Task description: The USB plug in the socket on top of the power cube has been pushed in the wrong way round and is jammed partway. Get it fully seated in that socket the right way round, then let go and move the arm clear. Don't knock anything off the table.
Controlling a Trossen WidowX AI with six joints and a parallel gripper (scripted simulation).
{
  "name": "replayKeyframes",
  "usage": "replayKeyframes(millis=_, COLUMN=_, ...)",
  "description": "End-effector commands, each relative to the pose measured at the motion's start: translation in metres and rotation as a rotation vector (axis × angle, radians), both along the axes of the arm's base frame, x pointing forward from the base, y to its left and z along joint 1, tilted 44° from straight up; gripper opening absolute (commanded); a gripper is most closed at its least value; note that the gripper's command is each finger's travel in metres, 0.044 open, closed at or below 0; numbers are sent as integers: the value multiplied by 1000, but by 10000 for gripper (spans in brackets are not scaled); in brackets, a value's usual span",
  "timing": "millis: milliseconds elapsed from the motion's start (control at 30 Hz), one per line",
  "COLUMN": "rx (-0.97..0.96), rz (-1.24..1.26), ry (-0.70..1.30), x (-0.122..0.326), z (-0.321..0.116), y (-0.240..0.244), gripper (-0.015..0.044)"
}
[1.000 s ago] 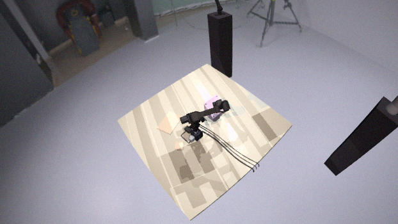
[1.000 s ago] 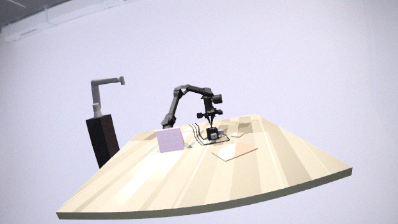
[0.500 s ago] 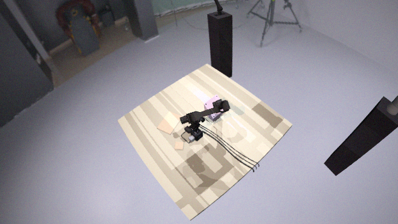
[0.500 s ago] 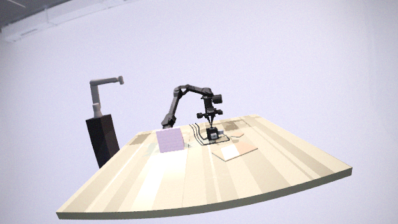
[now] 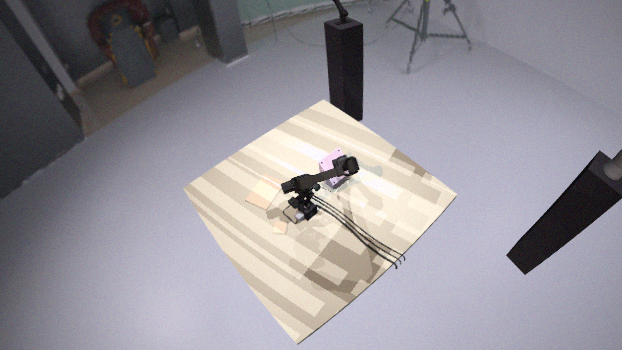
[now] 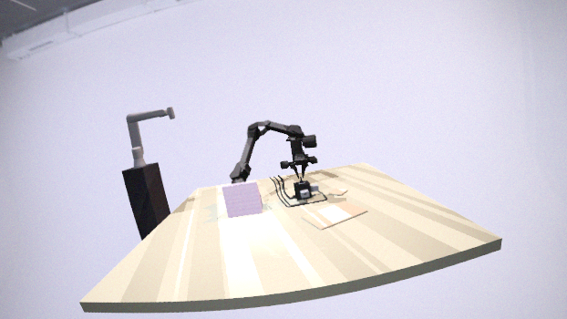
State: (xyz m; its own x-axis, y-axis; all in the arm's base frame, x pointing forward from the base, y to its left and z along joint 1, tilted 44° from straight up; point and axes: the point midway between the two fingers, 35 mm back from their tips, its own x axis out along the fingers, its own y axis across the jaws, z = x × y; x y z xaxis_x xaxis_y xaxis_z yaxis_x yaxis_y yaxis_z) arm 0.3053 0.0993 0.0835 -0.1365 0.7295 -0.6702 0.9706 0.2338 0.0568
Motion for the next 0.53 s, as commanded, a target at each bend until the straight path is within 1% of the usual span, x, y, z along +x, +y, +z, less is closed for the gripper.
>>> replayKeyframes(millis=0, rx=0, rz=-1, ry=1, x=0, z=0, y=0, gripper=95)
replayKeyframes(millis=500, rx=-1, rz=0, ry=0, x=1, z=8, y=-8, gripper=95)
